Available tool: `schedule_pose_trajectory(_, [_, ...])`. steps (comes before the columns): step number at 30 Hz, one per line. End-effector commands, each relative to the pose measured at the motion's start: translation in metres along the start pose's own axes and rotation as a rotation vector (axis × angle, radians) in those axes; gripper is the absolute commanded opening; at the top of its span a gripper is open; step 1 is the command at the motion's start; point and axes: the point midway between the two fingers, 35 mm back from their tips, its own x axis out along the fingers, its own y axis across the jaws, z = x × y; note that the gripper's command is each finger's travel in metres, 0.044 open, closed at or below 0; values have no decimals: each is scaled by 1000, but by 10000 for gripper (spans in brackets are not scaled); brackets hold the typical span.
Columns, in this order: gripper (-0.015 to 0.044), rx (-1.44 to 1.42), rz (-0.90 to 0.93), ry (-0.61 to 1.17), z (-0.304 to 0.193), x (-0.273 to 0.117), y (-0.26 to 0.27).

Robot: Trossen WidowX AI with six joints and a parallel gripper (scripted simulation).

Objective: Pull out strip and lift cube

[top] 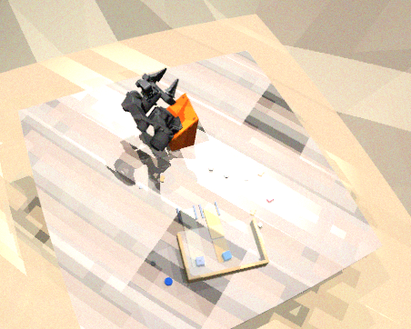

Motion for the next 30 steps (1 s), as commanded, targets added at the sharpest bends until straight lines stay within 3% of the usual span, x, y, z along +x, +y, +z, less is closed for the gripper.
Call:
schedule_pose_trajectory(1, [400,-1,4,1,0,0,1])
schedule_pose_trajectory(5, [400,-21,103,36,-4,-7,22])
schedule_pose_trajectory(13, [400,-122,512,159,-20,-60,94])
schedule_pose_trajectory(22, [400,-273,1011,264,-36,-164,137])
schedule_pose_trajectory(30, [400,-426,1484,314,-44,-275,120])
